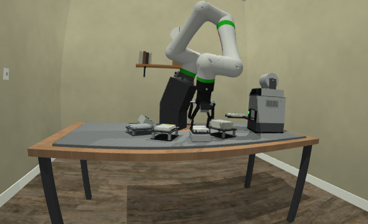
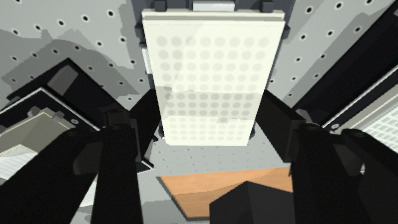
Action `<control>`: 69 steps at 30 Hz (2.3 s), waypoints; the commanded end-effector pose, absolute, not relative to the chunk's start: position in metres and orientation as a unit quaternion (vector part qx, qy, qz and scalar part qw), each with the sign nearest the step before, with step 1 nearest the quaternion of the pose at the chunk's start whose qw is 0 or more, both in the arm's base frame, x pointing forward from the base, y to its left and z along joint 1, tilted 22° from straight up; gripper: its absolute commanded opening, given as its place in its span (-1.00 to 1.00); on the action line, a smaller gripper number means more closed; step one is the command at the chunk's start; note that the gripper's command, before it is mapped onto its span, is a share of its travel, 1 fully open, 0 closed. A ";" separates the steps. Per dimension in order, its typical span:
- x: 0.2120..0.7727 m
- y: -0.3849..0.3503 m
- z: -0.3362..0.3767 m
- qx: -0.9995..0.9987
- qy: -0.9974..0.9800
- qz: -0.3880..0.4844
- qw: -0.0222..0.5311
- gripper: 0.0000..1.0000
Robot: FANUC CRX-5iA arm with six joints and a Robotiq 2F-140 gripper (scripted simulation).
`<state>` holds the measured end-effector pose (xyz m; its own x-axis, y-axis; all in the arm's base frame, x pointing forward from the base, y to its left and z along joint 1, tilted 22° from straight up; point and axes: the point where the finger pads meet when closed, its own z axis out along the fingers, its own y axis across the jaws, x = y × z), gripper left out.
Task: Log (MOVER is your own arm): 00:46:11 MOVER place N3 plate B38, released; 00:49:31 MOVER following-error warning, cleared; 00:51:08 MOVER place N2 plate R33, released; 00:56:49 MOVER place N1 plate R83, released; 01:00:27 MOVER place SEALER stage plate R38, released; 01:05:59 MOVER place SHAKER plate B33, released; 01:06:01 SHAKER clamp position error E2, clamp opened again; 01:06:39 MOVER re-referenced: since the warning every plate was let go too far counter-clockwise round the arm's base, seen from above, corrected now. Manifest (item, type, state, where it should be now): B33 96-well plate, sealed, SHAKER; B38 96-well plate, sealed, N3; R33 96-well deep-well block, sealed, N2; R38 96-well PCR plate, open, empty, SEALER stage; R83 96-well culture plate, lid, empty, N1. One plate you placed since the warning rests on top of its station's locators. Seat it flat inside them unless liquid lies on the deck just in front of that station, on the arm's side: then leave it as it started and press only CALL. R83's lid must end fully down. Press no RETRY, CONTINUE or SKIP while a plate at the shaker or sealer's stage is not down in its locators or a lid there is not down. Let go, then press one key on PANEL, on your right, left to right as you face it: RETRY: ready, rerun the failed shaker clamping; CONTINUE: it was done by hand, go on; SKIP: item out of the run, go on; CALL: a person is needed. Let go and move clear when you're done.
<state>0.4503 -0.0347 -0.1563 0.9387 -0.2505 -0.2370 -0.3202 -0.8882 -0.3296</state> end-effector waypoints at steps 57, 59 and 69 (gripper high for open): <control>0.451 -0.035 -0.156 -0.967 0.148 0.094 0.185 1.00; 0.451 -0.035 -0.156 -0.967 0.148 0.094 0.185 1.00; 0.449 -0.036 -0.151 -0.967 0.148 0.094 0.185 1.00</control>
<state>0.4500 -0.0345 -0.1553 0.9387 -0.2509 -0.2364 -0.3204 -0.8880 -0.3299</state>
